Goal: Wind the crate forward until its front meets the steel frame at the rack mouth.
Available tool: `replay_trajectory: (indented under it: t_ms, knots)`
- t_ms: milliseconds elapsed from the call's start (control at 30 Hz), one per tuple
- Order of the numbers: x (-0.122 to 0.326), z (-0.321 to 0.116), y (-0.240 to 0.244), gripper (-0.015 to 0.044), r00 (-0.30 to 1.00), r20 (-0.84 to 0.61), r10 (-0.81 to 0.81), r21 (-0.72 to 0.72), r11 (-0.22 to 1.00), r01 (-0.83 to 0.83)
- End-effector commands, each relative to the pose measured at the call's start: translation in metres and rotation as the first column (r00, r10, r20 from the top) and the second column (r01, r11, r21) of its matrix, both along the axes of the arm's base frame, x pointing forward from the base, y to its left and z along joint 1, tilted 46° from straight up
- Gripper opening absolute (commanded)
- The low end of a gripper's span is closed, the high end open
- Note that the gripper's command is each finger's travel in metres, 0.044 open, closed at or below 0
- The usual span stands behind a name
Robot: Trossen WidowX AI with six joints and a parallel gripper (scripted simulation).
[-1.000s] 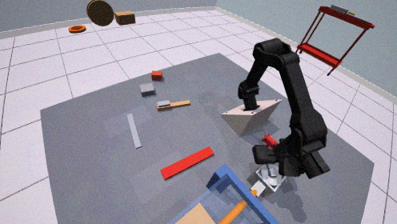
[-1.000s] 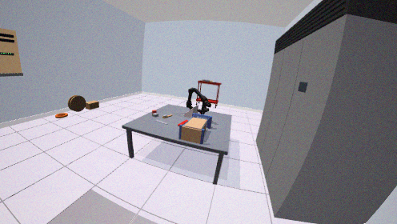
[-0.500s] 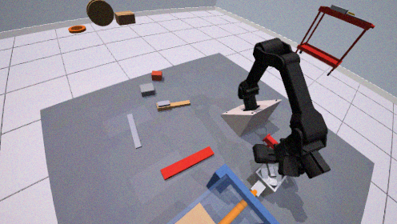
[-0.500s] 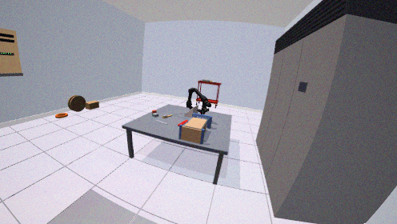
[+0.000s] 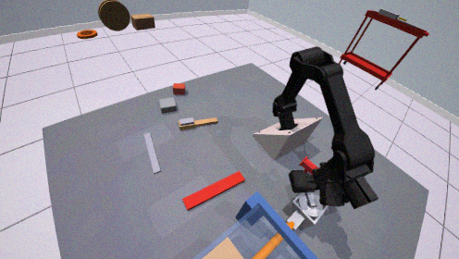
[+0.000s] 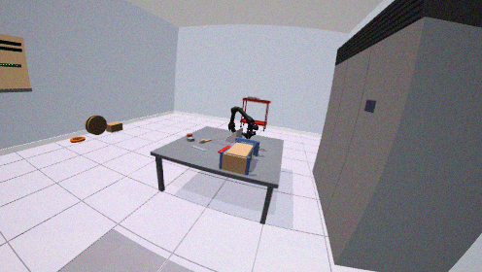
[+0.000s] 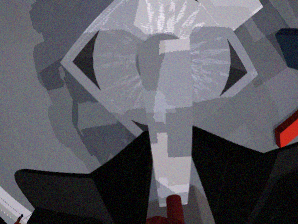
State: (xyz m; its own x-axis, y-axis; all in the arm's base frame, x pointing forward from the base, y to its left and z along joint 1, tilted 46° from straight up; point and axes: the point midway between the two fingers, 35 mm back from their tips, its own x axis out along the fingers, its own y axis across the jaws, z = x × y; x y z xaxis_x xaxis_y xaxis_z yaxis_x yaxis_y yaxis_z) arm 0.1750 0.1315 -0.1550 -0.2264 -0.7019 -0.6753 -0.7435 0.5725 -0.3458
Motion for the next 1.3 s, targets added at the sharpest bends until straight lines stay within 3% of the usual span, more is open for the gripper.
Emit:
replay_trajectory:
  t_ms: [0, 1267]
  knots:
    - [0.0007, -0.0026, -0.0034, 0.0000, 1.000, -0.018, 0.013, 0.005, 1.000, -0.013]
    - [-0.0025, -0.0041, -0.0009, 0.0000, 0.997, 0.048, -0.057, -0.011, 0.998, 0.058]
